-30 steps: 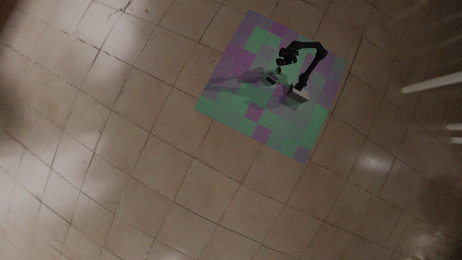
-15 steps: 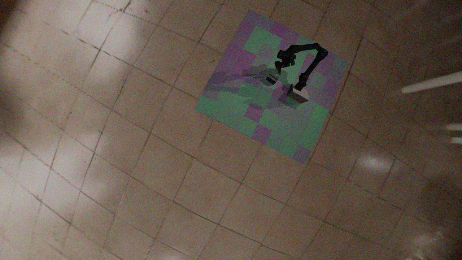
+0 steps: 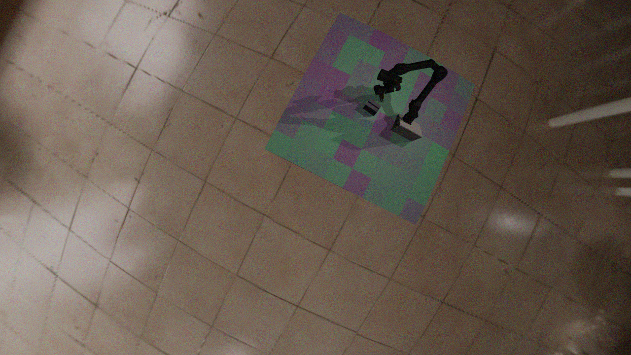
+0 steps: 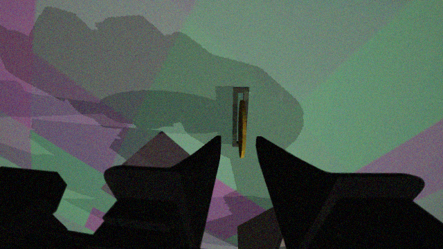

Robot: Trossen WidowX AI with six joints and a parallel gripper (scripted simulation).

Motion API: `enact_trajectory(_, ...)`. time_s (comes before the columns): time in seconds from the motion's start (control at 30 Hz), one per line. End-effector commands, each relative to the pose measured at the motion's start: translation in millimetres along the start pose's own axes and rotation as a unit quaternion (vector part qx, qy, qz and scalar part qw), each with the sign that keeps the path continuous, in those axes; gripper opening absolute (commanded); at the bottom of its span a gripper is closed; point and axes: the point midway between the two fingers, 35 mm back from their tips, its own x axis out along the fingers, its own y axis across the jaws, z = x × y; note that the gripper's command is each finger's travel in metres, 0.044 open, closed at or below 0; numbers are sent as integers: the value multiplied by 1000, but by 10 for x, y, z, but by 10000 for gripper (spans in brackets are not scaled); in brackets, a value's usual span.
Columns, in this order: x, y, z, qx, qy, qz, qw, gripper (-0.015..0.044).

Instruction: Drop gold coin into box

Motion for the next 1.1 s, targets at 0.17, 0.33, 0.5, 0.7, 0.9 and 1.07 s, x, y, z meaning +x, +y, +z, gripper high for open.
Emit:
enact_trajectory(0.17,147,-13,-3,-3,0,-3,1000,161)
enact_trajectory(0.33,227,-16,-2,-3,0,-4,1000,161)
enact_trajectory(0.5,306,-23,-2,-2,0,-4,1000,161)
enact_trajectory(0.7,399,-34,-3,-2,-1,-4,1000,161)
enact_trajectory(0.9,480,-48,-6,-2,-2,-5,1000,161)
enact_trajectory(1.07,482,-48,-6,-2,-2,-5,1000,56)
